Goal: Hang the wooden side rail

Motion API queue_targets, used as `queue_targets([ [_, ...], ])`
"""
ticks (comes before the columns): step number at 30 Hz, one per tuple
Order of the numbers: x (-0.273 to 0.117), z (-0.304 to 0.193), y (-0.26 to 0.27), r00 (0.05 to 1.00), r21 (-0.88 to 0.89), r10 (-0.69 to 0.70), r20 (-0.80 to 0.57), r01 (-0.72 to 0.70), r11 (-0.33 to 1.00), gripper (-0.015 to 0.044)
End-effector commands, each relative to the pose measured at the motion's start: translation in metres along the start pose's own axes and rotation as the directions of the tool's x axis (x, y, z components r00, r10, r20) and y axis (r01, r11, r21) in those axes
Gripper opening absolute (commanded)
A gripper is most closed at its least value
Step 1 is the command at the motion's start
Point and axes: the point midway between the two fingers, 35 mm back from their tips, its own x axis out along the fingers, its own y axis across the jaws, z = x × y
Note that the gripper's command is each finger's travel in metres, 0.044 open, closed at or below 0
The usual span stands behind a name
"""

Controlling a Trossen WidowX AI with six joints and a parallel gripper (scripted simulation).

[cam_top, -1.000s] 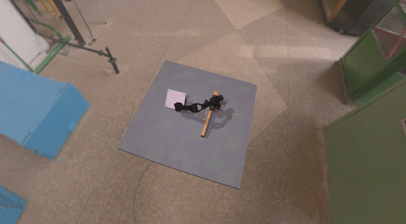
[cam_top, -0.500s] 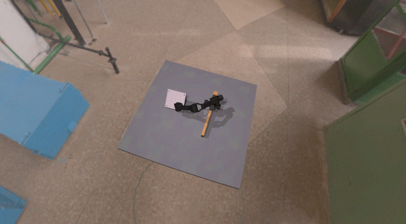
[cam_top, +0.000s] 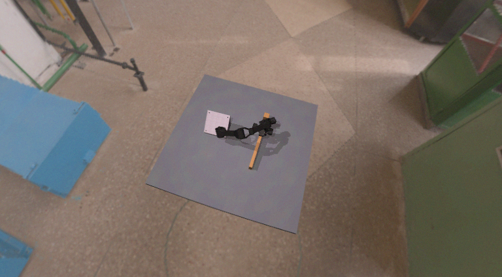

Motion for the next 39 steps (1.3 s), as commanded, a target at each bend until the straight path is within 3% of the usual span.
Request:
queue_targets([
  [1, -0.0057, -0.0035, 0.0014, 1.0, 0.003, 0.012, -0.009, -0.012, 1.0, 0.0],
  [39, -0.0021, -0.0044, 0.0018, 1.0, 0.003, 0.012, -0.008, -0.012, 1.0, 0.0],
])
